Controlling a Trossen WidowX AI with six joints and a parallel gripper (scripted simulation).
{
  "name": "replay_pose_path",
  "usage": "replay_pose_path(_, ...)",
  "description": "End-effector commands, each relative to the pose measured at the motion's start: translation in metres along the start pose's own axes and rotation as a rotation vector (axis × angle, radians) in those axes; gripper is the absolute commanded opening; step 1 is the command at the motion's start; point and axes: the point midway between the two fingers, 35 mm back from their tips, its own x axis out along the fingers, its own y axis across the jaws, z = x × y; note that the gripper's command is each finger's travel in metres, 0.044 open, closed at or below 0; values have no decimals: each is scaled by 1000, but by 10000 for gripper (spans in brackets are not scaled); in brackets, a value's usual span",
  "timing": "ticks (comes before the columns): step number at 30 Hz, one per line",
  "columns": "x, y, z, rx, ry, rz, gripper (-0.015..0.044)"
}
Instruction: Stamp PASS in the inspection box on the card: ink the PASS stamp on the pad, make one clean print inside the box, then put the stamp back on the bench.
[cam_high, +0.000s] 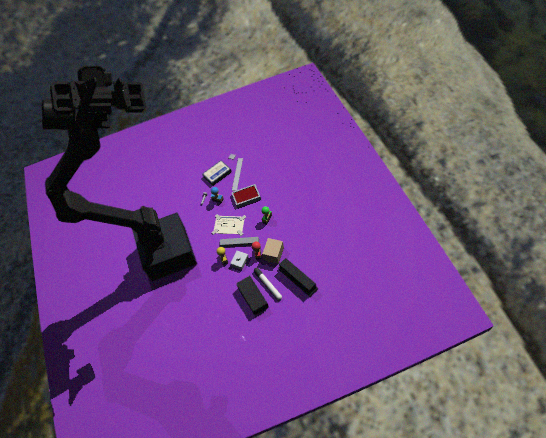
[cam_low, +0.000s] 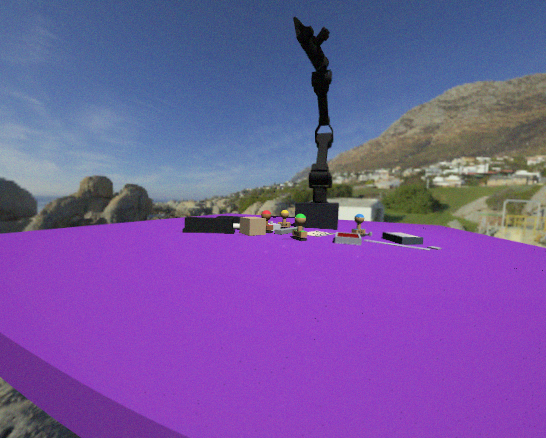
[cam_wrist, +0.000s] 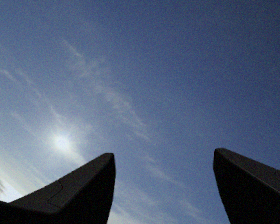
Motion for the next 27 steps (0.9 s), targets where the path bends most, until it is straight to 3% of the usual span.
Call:
replay_pose_path(1,7,39,2,-5,-11,95,220)
replay_pose_path(14,10,222,-15,12,51,535,220)
replay_pose_path(27,-63,406,-64,124,331,1030,220)
